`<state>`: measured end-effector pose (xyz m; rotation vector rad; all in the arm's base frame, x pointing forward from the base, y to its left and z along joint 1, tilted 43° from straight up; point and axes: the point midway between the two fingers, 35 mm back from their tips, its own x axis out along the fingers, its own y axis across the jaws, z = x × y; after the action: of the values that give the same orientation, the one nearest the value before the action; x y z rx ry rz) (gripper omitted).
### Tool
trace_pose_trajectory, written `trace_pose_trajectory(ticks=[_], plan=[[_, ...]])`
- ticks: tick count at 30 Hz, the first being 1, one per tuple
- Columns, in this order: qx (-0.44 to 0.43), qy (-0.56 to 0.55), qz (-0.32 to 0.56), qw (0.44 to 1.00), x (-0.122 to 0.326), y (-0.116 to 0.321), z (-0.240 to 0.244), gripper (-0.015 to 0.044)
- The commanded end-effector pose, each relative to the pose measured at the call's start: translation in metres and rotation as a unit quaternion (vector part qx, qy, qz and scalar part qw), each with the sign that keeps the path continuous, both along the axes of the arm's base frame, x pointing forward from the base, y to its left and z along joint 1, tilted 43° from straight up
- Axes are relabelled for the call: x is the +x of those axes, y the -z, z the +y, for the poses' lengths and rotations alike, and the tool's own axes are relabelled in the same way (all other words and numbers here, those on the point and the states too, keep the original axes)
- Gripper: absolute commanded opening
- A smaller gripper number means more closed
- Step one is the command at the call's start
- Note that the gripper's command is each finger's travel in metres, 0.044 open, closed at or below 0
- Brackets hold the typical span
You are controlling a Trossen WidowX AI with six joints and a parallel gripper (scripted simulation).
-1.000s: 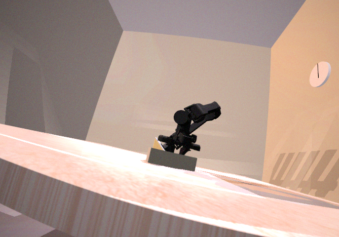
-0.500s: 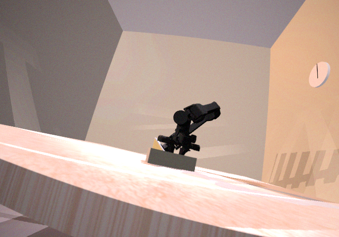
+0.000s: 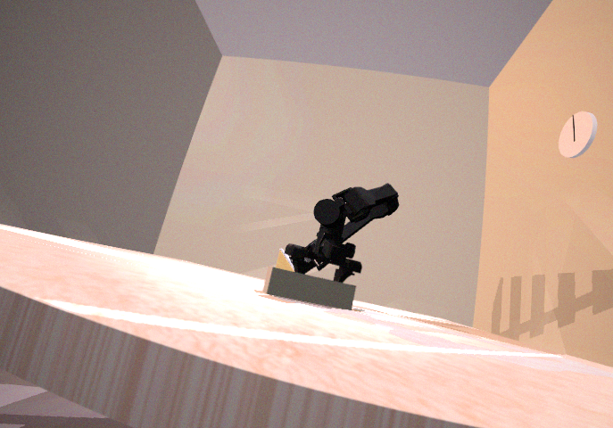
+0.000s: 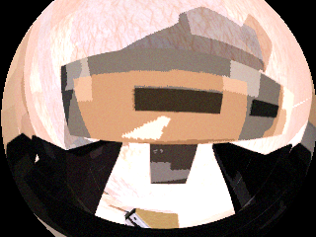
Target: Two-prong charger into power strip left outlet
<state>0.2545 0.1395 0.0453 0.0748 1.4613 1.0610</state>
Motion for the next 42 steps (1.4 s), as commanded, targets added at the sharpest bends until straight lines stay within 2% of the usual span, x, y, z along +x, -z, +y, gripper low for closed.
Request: trace_pose_trajectory(ticks=[1, 42], plan=[[0.002, 0.0, -0.002, 1.0, -0.001, 0.0, 0.0, 0.044], [0.013, 0.001, -0.013, 1.0, -0.011, 0.004, -0.007, 0.044]])
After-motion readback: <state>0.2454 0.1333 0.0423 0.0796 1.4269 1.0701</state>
